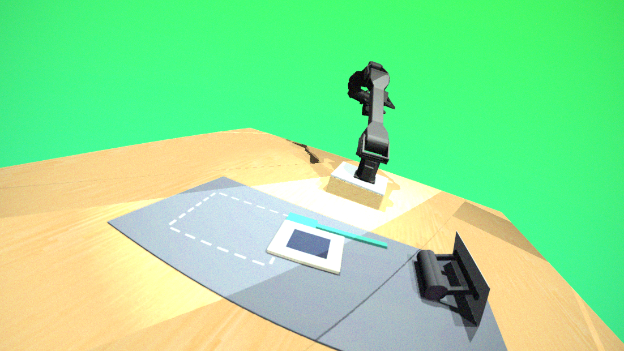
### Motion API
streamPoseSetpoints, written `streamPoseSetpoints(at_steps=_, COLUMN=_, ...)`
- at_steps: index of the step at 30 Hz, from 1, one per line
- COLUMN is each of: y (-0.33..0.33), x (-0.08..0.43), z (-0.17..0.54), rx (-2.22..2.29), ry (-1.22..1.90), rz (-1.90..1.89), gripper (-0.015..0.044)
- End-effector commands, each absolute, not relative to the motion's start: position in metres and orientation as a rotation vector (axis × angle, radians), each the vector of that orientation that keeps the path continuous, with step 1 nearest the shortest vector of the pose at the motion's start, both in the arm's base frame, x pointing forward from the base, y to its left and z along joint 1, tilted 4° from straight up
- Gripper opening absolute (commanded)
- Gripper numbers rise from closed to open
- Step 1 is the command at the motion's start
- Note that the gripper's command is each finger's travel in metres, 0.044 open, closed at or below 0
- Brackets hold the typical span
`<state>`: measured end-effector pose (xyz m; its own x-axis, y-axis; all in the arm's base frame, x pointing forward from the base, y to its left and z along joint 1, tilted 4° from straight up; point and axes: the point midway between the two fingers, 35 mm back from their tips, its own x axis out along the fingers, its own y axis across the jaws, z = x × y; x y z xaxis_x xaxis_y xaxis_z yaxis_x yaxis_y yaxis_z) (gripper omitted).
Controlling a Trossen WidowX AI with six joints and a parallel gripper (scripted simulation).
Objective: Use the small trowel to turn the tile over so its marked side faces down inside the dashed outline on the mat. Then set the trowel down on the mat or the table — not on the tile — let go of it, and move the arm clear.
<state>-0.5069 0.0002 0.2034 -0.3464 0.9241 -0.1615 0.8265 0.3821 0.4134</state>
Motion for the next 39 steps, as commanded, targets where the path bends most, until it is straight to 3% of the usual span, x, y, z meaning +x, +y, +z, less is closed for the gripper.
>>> streamPoseSetpoints(at_steps=1, y=0.0, x=-0.507, z=0.203, rx=1.52, ry=2.282, rz=0.364, gripper=0.0374)
streamPoseSetpoints(at_steps=12, y=-0.032, x=-0.509, z=0.201, rx=1.423, ry=2.39, rz=0.163, gripper=0.01)
streamPoseSetpoints(at_steps=21, y=-0.116, x=-0.491, z=0.196, rx=1.201, ry=2.524, rz=-0.011, gripper=0.01)
streamPoseSetpoints(at_steps=39, y=-0.291, x=-0.382, z=0.186, rx=0.618, ry=2.615, rz=-0.376, gripper=0.01)
